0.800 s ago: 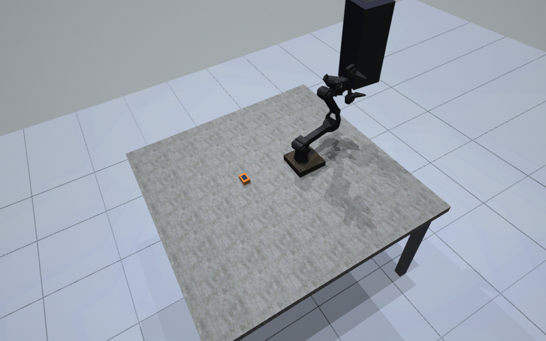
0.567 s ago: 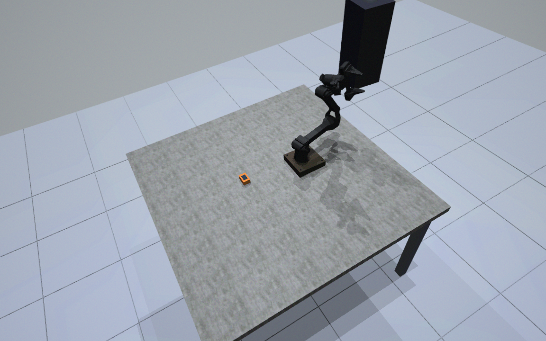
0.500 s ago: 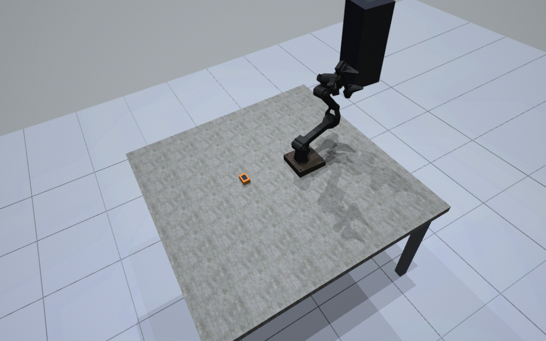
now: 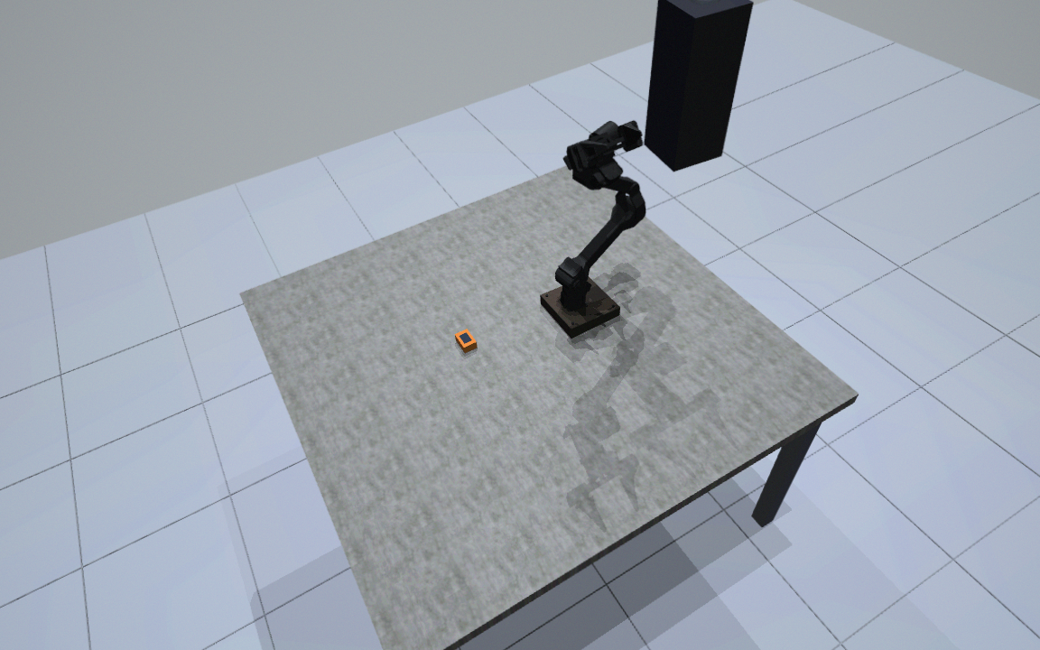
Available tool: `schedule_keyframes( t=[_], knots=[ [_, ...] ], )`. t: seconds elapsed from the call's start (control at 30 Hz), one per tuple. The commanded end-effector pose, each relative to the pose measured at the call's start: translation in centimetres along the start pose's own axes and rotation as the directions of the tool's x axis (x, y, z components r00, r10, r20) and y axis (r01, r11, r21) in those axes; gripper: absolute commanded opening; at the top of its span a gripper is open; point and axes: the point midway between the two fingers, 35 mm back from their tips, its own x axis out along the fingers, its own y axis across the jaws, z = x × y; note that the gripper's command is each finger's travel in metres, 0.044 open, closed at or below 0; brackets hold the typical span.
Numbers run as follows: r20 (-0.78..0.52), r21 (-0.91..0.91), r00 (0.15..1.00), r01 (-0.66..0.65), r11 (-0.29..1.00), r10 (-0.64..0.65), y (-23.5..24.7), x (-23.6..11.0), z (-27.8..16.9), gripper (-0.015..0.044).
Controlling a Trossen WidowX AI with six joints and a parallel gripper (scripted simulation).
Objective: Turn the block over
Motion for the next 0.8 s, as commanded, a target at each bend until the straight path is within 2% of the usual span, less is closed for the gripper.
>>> schedule_keyframes(
  t=[0.0,0.2,0.4,0.57,0.77],
  knots=[
    [-0.038,0.245,0.989,-0.13,0.961,0.143,5.8,0.4,-0.7,0.044],
    [-0.059,0.594,0.92,-0.28,0.754,0.388,15.5,-0.6,-0.5,0.044],
    [-0.01,0.872,0.772,-0.304,0.384,0.636,25.2,-3.6,1.3,0.044],
    [0.097,0.974,0.592,-0.222,0.046,0.8,32.4,-7.6,4.4,0.044],
    [0.275,0.958,0.338,-0.015,-0.287,0.9,38.8,-13.8,9.4,0.044]
  ],
)
